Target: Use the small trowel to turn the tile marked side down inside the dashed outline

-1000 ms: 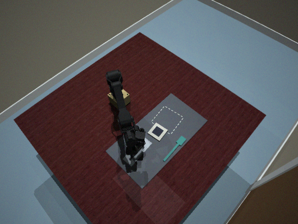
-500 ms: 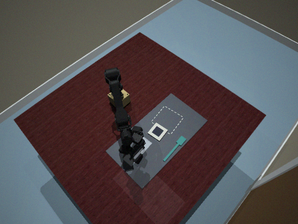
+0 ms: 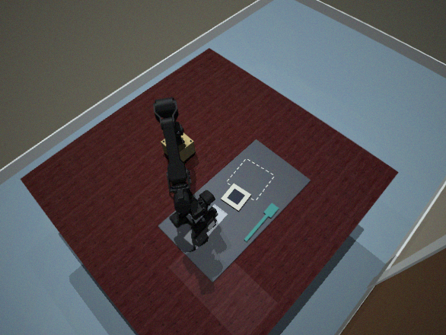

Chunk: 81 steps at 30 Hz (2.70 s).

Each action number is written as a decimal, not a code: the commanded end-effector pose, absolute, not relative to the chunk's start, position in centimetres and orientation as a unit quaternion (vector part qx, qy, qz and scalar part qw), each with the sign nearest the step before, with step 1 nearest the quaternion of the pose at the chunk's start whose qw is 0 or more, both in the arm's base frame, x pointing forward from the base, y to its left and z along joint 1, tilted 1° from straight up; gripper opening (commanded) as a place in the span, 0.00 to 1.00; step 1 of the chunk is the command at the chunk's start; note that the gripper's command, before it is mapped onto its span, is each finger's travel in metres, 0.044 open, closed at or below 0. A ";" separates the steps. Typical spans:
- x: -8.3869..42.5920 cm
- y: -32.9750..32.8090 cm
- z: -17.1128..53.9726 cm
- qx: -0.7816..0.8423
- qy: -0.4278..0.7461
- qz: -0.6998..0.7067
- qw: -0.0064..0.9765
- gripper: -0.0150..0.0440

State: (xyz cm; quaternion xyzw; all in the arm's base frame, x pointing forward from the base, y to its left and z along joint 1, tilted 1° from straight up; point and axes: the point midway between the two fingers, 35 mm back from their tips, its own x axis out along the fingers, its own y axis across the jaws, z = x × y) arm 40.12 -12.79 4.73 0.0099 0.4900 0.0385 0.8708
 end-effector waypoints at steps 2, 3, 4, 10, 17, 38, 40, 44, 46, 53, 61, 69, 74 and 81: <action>39.6 -12.9 4.3 0.079 0.478 0.004 0.874 0.76; 39.5 -12.9 4.2 0.094 0.475 -0.003 0.875 0.76; 39.5 -12.8 4.1 0.109 0.472 -0.009 0.875 0.76; 39.1 -12.4 3.8 0.202 0.449 -0.044 0.870 0.76; 38.5 -11.8 3.4 0.311 0.419 -0.078 0.850 0.76; 36.1 -9.7 3.0 0.610 0.326 -0.141 0.709 0.76; 35.9 -9.5 3.0 0.626 0.320 -0.143 0.696 0.76; 35.9 -9.5 3.0 0.628 0.320 -0.143 0.695 0.76; 36.0 -9.5 2.9 0.628 0.320 -0.143 0.695 0.76; 36.9 -9.3 2.3 0.627 0.320 -0.142 0.696 0.76; 37.9 -9.1 1.6 0.628 0.320 -0.142 0.695 0.76; 38.8 -8.8 0.8 0.628 0.319 -0.142 0.695 0.76; 39.4 -8.6 0.2 0.628 0.319 -0.142 0.695 0.76; 40.2 -8.4 -0.5 0.629 0.319 -0.142 0.695 0.76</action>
